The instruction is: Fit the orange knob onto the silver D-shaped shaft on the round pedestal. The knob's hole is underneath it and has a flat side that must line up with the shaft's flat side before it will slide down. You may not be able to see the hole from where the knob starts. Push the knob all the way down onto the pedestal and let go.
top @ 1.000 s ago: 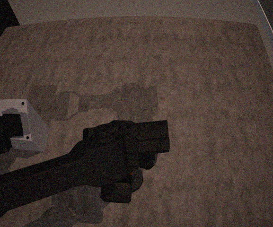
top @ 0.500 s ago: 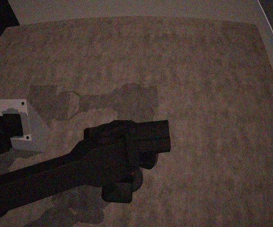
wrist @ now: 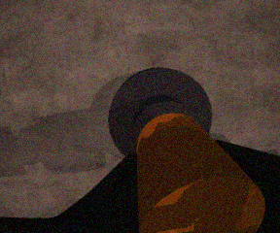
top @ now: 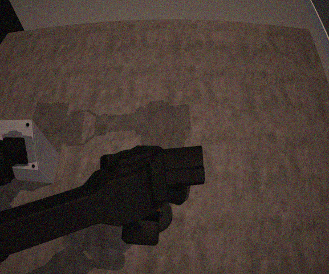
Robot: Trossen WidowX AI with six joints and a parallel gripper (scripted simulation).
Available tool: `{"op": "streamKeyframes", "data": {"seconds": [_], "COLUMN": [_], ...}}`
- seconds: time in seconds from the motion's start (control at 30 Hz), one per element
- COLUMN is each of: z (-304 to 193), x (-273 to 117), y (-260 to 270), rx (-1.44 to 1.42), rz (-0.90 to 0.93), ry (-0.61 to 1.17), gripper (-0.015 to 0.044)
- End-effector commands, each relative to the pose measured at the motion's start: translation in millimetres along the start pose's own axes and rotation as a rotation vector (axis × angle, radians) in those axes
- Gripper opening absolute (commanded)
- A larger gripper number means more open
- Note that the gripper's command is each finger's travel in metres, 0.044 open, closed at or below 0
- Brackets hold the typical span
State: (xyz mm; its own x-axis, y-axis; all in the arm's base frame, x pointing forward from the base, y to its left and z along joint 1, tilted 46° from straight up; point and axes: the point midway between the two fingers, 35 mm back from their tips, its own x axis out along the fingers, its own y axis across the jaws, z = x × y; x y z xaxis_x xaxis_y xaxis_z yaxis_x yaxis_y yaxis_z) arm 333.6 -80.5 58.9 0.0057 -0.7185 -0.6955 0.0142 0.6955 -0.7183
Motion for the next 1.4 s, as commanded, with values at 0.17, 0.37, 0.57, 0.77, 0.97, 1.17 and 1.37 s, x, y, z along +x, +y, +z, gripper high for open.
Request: {"op": "streamKeyframes", "data": {"seconds": [0.17,0.37,0.57,0.77,0.97,1.17,1.37], "z": [1.9,1.1,0.0,-0.5,1.3,1.7,0.8], "x": [1.2,1.5,-1.6,-3.3,-2.7,0.4,1.6], "y": [0.6,0.2,0.0,-0.9,0.0,-0.2,-0.1], "rx": [0.0,0.0,0.0,-0.054,-0.21,-0.21,-0.21], "rz": [-0.004,-0.004,-0.004,-0.004,-0.005,-0.005,-0.005], "ry": [-0.006,-0.006,-0.006,-0.006,-0.006,-0.006,-0.006], "gripper": [0.0,0.0,0.0,0.0,0.0,0.0,0.0]}}
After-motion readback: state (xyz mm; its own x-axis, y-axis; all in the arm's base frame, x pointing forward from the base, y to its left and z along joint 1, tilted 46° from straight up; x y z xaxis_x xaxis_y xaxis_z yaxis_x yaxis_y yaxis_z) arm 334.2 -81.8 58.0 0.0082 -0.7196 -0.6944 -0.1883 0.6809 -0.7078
